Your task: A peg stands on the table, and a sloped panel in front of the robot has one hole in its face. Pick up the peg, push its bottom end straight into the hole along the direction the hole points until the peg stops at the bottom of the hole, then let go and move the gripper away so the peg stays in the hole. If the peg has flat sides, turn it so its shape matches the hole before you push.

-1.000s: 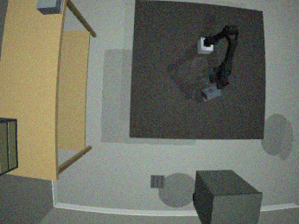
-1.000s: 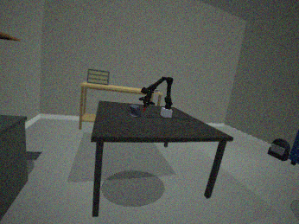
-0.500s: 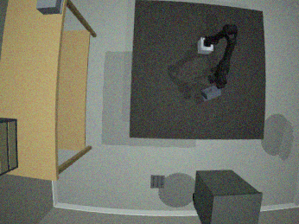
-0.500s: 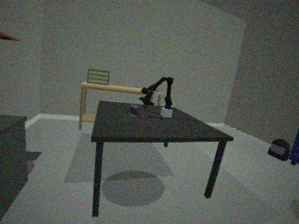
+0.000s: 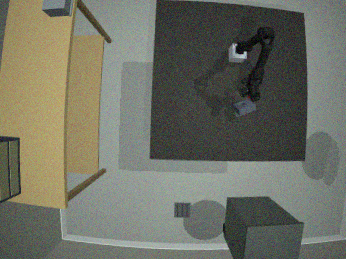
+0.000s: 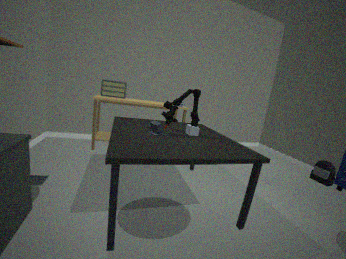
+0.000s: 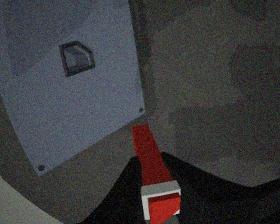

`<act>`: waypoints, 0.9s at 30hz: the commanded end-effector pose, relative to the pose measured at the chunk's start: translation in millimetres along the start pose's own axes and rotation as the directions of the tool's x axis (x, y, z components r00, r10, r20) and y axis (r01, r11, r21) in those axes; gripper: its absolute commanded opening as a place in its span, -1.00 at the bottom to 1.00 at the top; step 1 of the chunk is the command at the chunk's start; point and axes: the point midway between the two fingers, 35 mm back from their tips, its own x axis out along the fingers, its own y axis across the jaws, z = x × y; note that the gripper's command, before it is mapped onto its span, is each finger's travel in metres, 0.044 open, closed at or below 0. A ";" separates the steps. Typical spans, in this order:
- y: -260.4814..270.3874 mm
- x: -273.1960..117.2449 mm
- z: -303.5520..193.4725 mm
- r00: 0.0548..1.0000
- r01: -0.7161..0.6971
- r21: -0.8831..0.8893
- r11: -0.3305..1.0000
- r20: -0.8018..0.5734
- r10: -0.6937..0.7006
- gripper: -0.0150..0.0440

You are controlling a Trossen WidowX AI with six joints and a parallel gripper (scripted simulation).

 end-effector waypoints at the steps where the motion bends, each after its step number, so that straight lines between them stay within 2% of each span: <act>1: -2.2 0.2 1.1 1.000 -0.013 -0.032 0.999 -0.008 0.012 -0.49; 27: -8.1 -3.7 15.2 0.993 -0.115 -0.254 0.960 -0.013 0.115 -0.49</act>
